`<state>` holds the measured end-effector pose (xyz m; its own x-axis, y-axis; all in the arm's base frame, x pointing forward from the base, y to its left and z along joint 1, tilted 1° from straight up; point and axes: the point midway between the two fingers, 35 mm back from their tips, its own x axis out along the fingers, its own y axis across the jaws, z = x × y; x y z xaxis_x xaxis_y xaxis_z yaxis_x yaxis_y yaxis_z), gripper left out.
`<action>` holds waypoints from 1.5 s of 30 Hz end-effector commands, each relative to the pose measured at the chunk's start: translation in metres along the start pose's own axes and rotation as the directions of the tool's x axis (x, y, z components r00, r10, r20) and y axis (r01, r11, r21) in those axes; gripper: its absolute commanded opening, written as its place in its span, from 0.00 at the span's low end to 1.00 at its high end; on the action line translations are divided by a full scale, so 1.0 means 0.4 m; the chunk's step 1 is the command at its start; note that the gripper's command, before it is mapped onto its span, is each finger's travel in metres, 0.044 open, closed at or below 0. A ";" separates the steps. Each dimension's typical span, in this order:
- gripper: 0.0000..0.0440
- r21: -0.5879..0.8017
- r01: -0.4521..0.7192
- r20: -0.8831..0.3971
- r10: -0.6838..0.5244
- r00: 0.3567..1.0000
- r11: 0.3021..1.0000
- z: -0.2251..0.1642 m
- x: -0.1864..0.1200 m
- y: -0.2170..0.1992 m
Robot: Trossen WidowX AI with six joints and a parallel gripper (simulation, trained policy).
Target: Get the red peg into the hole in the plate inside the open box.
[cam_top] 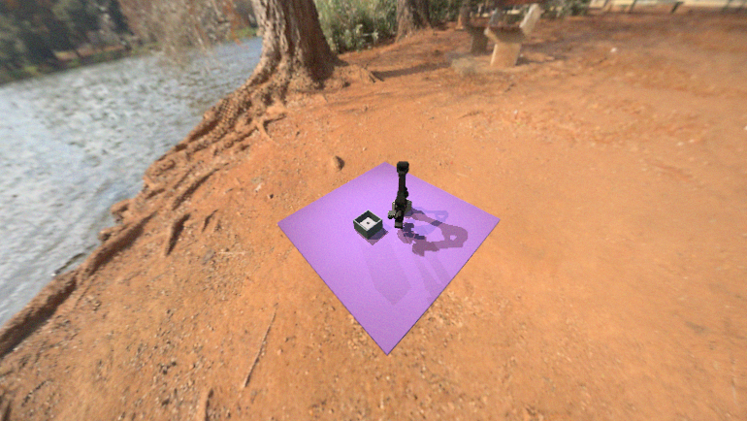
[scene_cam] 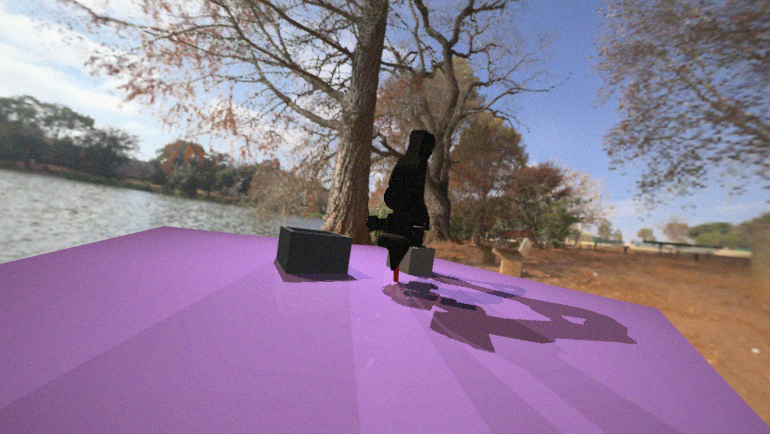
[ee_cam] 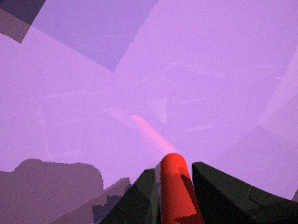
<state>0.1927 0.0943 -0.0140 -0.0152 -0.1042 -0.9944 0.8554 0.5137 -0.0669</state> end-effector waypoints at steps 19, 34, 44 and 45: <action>0.00 -0.151 -0.071 0.190 0.099 0.977 0.986 0.129 -0.168 0.034; 0.00 -0.153 -0.096 0.264 0.135 0.955 0.983 0.267 -0.284 0.075; 0.00 -0.093 -0.099 0.264 0.121 0.957 0.991 0.373 -0.295 0.068; 0.00 -0.087 -0.101 0.264 0.120 0.957 0.991 0.383 -0.295 0.067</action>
<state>0.2906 0.0009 0.1132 0.2292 -0.2658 -0.9364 0.7949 0.6063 0.0225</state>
